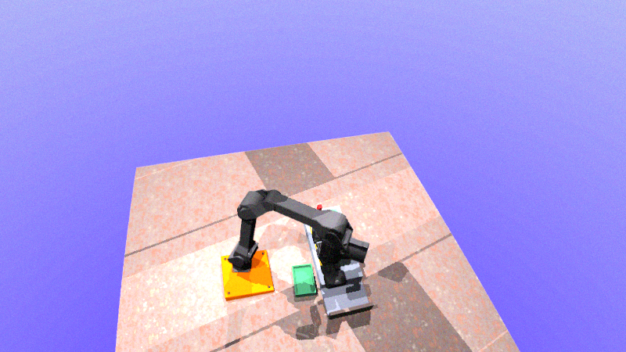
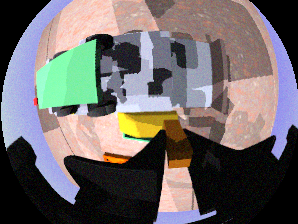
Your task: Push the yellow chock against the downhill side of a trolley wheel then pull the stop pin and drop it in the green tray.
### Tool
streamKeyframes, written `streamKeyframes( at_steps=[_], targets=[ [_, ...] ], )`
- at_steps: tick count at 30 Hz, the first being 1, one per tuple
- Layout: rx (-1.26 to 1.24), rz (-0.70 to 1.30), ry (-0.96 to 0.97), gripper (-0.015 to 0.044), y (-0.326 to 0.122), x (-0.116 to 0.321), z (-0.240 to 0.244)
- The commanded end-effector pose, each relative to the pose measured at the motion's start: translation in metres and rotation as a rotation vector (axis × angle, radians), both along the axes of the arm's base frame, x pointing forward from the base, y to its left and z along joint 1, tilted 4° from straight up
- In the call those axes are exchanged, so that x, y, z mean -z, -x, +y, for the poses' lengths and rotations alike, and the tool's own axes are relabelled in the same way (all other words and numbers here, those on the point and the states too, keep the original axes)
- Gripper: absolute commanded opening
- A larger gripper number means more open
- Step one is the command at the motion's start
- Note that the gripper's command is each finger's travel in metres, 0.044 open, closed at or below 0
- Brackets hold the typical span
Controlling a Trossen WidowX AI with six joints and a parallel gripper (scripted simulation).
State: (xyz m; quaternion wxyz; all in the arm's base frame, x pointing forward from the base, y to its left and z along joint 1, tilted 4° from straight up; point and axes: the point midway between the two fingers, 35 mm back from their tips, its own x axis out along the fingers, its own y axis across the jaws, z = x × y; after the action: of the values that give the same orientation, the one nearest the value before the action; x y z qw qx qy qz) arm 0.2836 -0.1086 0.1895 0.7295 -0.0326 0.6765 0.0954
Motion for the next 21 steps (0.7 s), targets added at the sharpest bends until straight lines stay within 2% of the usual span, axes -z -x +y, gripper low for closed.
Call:
streamKeyframes(
  at_steps=[1,21],
  targets=[
    [0.001,0.003,-0.006,0.0000,-0.008,0.003,0.001],
    [0.001,0.003,-0.006,0.0000,-0.011,0.048,0.005]
  ],
)
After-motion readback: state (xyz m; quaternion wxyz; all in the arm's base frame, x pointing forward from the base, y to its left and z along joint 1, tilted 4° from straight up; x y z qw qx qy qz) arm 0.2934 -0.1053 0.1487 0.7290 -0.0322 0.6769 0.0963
